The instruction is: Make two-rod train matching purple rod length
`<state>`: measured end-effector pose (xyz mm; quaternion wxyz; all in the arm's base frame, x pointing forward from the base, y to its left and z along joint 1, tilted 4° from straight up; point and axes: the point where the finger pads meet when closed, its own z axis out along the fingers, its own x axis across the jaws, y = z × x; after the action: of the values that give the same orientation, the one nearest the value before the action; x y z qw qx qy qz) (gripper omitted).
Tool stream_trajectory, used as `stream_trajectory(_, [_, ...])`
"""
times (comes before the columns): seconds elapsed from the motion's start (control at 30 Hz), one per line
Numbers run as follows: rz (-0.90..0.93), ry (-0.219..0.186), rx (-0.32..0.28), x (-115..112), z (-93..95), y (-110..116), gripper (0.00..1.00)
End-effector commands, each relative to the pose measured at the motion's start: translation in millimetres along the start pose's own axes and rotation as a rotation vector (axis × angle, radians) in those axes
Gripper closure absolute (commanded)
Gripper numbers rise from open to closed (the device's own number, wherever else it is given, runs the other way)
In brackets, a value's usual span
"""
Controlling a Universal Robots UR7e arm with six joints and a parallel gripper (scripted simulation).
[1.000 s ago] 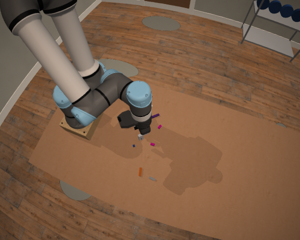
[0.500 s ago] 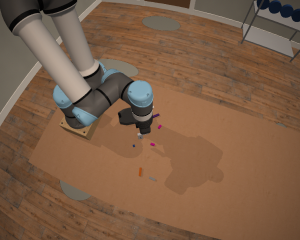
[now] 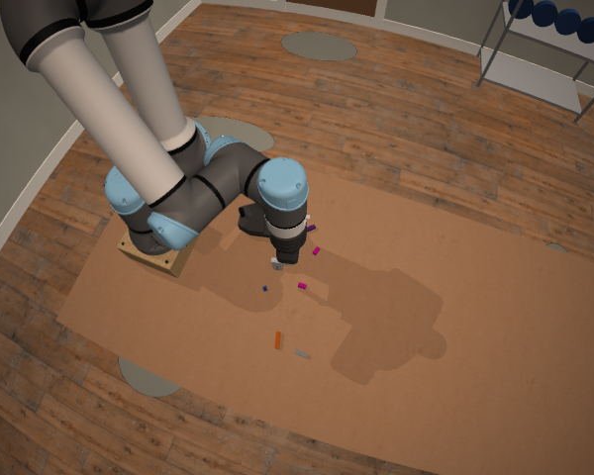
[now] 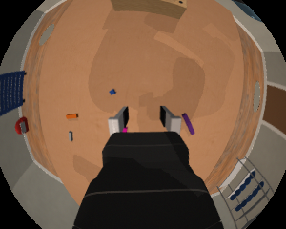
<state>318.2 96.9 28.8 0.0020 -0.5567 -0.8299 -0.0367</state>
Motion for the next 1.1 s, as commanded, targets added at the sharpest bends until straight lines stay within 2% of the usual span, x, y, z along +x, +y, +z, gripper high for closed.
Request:
stream_trajectory(0.0, [0.167,-0.008,0.003,6,-0.8,4,0.0])
stream_trajectory(0.23, [0.364,-0.008,0.002,13,-1.4,10,0.0])
stream_trajectory(0.3, [0.364,-0.008,0.002,13,-1.4,10,0.0])
stream_trajectory(1.07, [1.017,-0.009,0.0,35,-3.0,35,0.0])
